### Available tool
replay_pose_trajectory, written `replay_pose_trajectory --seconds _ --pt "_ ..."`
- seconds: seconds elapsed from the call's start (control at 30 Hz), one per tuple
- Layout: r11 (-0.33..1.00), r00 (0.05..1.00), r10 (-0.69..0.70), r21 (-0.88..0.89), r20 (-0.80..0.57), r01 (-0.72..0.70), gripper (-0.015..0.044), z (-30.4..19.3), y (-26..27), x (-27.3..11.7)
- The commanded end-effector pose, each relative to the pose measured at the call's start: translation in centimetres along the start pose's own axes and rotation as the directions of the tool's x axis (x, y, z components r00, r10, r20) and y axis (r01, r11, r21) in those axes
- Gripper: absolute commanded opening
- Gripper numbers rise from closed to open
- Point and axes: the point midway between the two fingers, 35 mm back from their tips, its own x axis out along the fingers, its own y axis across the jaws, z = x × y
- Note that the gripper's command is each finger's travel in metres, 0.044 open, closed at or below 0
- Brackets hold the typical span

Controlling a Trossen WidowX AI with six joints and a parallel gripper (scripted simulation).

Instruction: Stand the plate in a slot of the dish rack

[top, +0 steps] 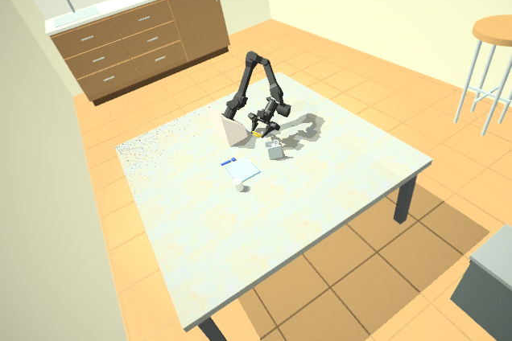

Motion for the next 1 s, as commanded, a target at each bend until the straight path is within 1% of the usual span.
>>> replay_pose_trajectory --seconds 0.0,0.23,0.47,0.7,0.97 --pt "0.997 0.995 0.069 -0.038 0.073 -0.066 0.0 -0.2 0.2 0.1" --pt "0.98 0.969 0.184 -0.103 0.167 -0.168 0.0 -0.8 0.8 0.1" --pt "0.948 0.92 0.307 -0.163 0.243 -0.273 0.0 -1.4 1.3 -0.3" --pt "0.899 0.851 0.431 -0.219 0.299 -0.378 0.0 -2.2 1.7 -1.1" --pt "0.824 0.751 0.565 -0.273 0.341 -0.497 0.0 -3.1 1.8 -2.3"
